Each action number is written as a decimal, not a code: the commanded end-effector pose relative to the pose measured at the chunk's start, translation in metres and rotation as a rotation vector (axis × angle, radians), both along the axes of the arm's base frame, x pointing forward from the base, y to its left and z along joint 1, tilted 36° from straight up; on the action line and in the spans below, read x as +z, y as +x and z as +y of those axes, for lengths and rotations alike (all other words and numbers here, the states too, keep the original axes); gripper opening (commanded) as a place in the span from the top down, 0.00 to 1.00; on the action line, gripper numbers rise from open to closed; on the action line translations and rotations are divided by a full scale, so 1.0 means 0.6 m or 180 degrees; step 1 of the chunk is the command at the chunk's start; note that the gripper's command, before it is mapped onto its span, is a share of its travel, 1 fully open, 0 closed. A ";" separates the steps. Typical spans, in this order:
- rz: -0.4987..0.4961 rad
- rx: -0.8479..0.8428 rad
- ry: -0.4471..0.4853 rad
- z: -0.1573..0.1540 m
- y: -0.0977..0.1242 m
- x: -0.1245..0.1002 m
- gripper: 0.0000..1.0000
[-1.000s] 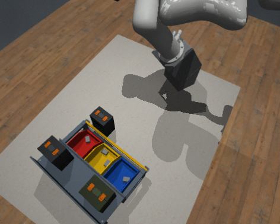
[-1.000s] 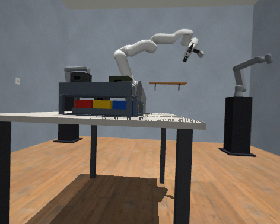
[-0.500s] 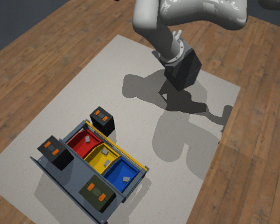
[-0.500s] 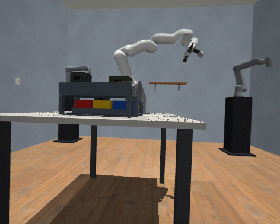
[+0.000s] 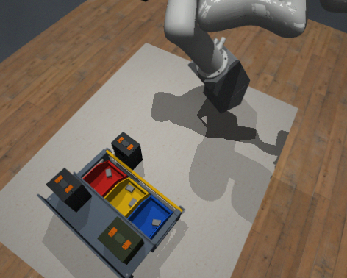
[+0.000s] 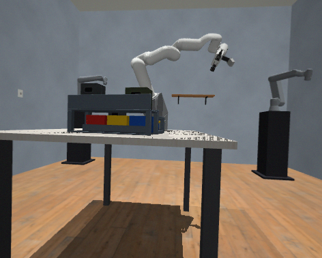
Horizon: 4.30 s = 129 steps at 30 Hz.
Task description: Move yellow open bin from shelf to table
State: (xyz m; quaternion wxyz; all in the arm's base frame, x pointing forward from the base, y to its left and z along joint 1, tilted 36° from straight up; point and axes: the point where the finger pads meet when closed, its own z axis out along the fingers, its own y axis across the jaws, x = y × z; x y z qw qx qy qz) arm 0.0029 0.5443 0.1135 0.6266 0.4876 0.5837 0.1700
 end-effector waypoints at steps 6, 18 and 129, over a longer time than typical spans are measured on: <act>0.0040 0.0207 0.0273 0.000 -0.001 0.003 0.00; 0.0092 0.0510 0.0663 -0.001 -0.001 0.003 0.00; 0.0091 0.0508 0.0661 -0.001 -0.001 0.003 0.00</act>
